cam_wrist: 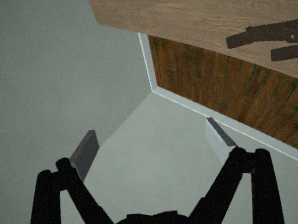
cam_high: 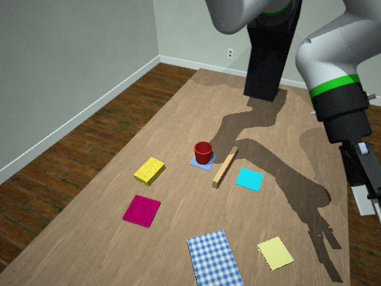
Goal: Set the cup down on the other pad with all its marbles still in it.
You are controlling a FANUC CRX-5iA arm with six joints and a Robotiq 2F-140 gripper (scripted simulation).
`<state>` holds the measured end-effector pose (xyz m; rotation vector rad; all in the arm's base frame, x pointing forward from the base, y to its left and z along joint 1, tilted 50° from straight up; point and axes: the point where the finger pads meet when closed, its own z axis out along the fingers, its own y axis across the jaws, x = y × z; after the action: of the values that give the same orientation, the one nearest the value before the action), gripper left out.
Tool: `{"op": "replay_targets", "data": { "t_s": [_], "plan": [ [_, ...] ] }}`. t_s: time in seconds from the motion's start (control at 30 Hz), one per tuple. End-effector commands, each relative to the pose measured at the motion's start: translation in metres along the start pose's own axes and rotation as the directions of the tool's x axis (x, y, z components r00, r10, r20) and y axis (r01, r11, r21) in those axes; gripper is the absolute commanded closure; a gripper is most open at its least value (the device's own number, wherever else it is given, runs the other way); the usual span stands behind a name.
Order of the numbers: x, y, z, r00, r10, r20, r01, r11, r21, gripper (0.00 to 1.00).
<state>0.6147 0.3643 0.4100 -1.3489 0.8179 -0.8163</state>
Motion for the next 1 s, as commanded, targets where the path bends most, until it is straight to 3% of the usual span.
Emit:
{"op": "replay_targets", "data": {
  "t_s": [0.0, 0.53, 0.57, 0.97],
  "plan": [
    [0.000, 0.000, 0.000, 1.000, 0.000, 0.000, 0.000, 1.000, 0.000, 0.00],
    [0.000, 0.000, 0.000, 1.000, 0.000, 0.000, 0.000, 1.000, 0.000, 0.00],
    [0.000, 0.000, 0.000, 1.000, 0.000, 0.000, 0.000, 1.000, 0.000, 1.00],
    [-0.008, -0.023, -0.006, 1.000, 0.016, 0.007, -0.016, 0.999, 0.040, 1.00]
  ]
}}
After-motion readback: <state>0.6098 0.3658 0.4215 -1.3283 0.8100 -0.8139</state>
